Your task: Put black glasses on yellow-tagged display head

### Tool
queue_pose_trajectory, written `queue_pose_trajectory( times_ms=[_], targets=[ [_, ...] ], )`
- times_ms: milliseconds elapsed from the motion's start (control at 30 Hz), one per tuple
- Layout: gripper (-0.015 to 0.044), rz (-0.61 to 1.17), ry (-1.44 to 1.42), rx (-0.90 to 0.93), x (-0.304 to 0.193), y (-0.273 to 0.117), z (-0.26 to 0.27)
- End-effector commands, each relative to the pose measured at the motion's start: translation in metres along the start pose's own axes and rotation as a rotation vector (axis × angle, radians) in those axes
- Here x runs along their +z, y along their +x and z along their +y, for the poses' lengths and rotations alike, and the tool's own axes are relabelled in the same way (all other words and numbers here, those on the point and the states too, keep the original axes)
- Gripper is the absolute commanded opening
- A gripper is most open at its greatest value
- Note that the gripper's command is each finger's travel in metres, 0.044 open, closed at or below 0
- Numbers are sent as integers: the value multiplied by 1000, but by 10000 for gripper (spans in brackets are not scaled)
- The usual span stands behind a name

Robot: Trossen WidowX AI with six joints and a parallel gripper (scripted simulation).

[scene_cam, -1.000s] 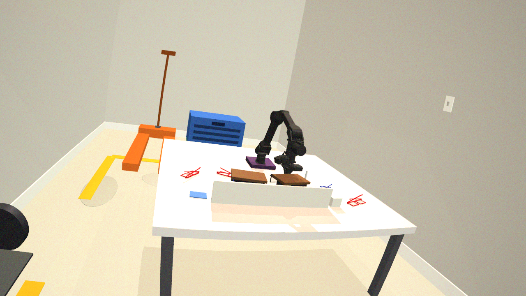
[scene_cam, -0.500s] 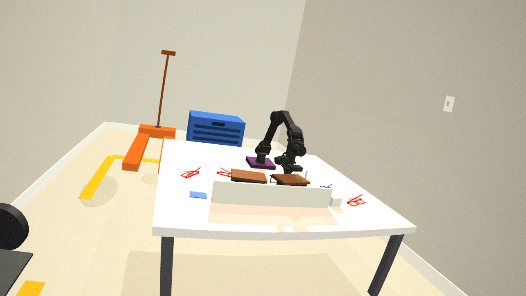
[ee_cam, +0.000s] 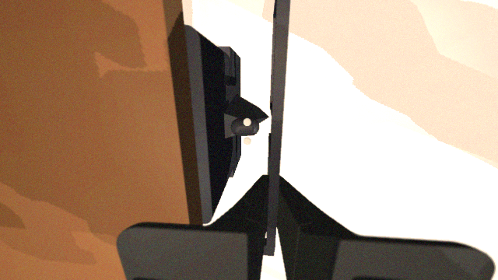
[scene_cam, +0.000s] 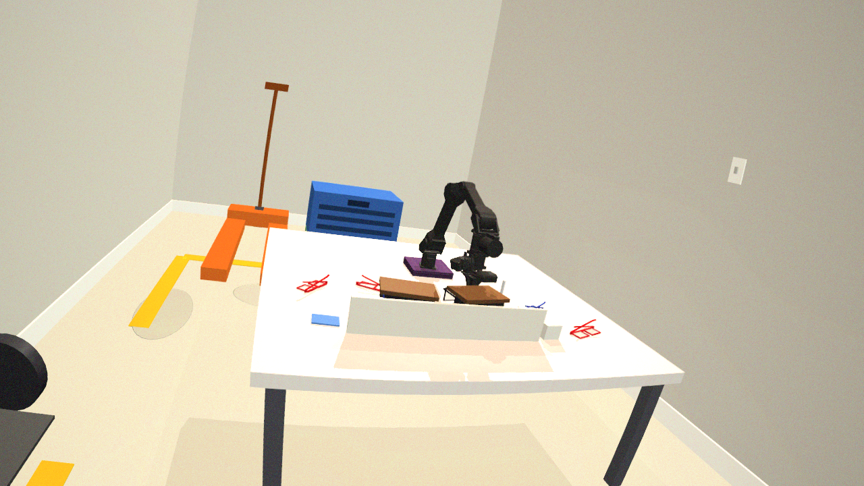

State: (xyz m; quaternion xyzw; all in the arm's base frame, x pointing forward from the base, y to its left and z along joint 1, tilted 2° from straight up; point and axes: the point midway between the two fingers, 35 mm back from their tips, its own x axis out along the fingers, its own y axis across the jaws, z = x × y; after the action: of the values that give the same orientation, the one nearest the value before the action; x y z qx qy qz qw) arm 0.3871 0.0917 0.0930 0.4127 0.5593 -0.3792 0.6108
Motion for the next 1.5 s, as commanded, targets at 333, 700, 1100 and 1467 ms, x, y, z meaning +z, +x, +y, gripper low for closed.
queue_pose_trajectory(
  times_ms=[333,700,1100,1467],
  targets=[
    [107,0,0,-1,0,2,0],
    [107,6,3,-18,0,-22,0],
    [107,8,3,-25,0,-34,-18],
    [107,8,3,-28,0,-45,-50]
  ],
)
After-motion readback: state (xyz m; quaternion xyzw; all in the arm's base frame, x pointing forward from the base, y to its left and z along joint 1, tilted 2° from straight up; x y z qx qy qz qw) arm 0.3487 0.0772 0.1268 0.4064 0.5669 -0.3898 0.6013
